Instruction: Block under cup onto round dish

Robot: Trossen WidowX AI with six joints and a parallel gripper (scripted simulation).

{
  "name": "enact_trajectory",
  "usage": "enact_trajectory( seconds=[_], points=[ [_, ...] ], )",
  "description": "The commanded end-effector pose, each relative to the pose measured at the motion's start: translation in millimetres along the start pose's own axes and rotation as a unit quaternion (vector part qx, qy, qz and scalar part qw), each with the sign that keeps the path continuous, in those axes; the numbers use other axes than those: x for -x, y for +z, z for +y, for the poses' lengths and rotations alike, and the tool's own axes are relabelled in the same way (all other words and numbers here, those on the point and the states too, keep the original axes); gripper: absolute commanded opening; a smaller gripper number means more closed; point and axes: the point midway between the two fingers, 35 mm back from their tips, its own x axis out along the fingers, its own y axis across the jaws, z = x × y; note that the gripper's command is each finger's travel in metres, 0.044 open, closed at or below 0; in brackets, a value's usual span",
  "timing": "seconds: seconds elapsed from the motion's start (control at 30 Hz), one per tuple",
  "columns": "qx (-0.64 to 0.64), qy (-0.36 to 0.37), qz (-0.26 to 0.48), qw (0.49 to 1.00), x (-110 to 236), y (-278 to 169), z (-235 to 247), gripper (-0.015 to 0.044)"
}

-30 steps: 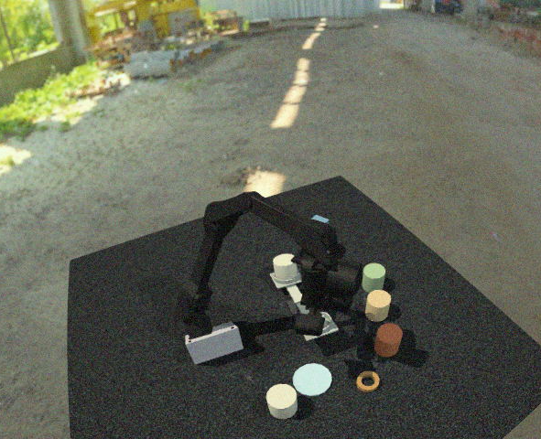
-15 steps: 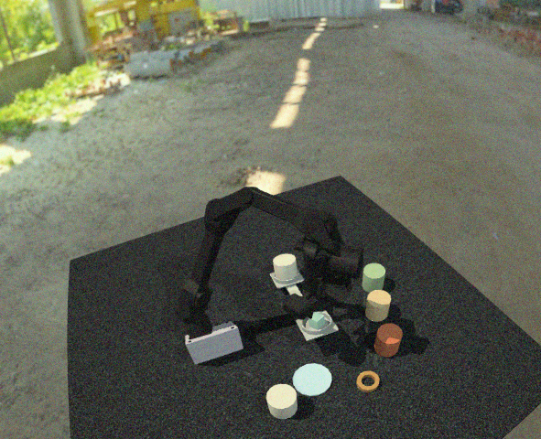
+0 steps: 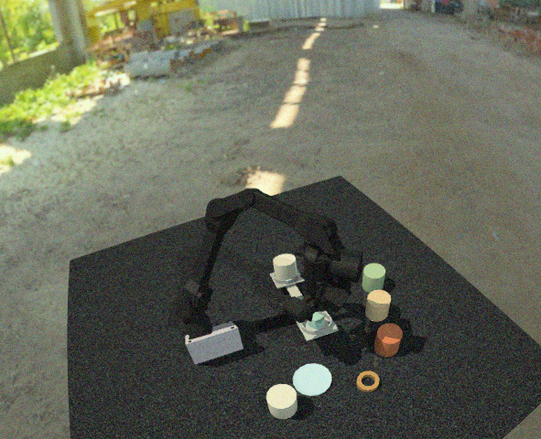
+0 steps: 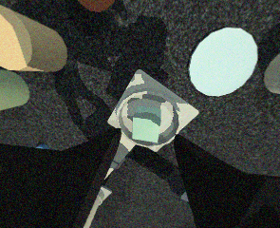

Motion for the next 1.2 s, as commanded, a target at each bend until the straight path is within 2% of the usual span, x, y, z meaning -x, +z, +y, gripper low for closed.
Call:
enact_trajectory(
  seconds=[0.0,0.67,0.8,1.03,1.17],
  points=[
    [-0.002,0.002,0.0,1.0,-5.6,0.1,0.8,0.026],
    [-0.002,0.002,0.0,1.0,-35.4,-0.5,0.9,0.026],
    [-0.002,0.002,0.0,1.0,-35.4,-0.5,0.9,0.0155],
    [-0.002,0.002,0.0,1.0,-35.4,-0.5,0.9,0.0108],
    [-0.002,0.002,0.0,1.0,-29.2,0.5,1.4,0.0003]
  ],
)
